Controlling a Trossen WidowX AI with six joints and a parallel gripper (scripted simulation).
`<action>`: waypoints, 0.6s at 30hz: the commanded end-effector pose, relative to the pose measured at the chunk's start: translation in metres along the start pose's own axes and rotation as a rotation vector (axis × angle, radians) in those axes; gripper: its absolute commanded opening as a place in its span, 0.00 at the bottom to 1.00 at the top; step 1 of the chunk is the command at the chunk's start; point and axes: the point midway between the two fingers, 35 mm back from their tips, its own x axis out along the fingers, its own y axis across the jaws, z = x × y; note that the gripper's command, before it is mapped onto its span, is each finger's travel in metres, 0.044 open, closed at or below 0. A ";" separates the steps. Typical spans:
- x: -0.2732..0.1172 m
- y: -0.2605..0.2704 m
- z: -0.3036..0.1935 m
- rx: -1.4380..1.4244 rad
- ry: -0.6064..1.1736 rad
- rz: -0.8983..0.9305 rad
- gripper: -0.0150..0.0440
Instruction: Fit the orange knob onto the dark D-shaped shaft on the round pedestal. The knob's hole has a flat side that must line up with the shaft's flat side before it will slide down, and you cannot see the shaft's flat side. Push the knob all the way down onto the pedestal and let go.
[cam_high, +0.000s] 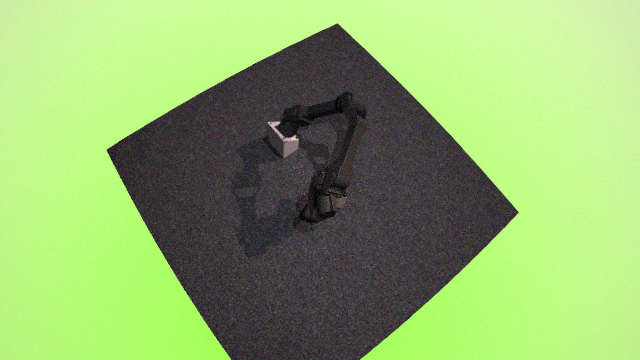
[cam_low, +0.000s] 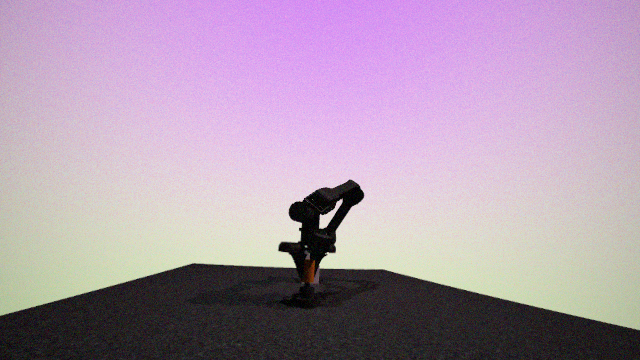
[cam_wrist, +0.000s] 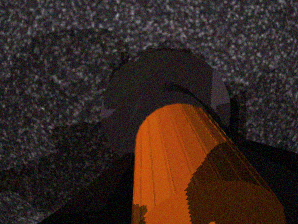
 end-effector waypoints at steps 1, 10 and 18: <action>-0.004 0.001 0.000 -0.002 -0.001 -0.002 0.25; -0.003 0.005 -0.001 -0.211 -0.001 -0.002 0.25; -0.004 0.006 -0.001 -0.211 -0.001 -0.001 0.25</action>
